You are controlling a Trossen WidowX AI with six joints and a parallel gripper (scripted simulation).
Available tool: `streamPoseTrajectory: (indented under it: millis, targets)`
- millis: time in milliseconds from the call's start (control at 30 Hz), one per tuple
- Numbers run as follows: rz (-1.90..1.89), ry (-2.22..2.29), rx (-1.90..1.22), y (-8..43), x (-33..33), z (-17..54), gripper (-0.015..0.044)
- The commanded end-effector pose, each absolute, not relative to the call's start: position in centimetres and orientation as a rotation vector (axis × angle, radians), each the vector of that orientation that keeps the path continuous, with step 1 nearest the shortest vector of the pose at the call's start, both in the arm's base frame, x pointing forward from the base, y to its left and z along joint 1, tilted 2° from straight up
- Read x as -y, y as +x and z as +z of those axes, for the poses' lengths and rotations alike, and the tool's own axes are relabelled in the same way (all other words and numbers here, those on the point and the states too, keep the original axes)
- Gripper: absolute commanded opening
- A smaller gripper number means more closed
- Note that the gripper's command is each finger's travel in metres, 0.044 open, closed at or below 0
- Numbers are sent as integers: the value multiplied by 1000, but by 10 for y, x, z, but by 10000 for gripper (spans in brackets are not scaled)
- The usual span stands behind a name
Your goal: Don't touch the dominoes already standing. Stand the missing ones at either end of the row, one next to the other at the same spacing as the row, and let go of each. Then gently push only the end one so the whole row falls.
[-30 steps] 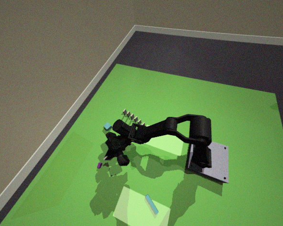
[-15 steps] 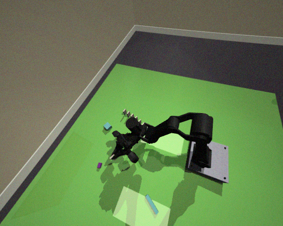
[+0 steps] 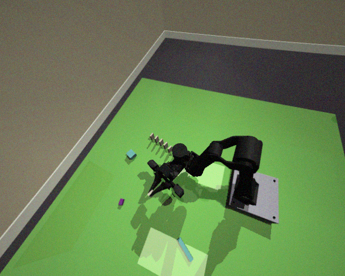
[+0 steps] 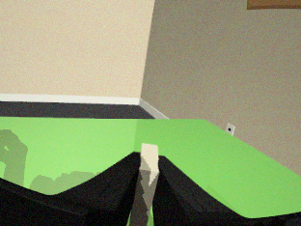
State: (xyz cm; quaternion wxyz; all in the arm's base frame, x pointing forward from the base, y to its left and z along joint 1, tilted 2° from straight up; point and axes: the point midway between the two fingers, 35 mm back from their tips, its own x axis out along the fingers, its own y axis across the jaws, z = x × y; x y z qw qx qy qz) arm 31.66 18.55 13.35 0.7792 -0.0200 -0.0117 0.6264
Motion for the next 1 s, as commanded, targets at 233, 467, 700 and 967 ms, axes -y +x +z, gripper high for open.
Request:
streamPoseTrajectory:
  millis: [233, 467, 700, 967]
  targets:
    - [1381, -47, 49, 303, -181, 134, 21]
    - [1381, -47, 49, 303, -181, 134, 21]
    - [1381, -50, 45, 305, -181, 126, 21]
    - [1384, -61, 33, 310, -183, 99, 21]
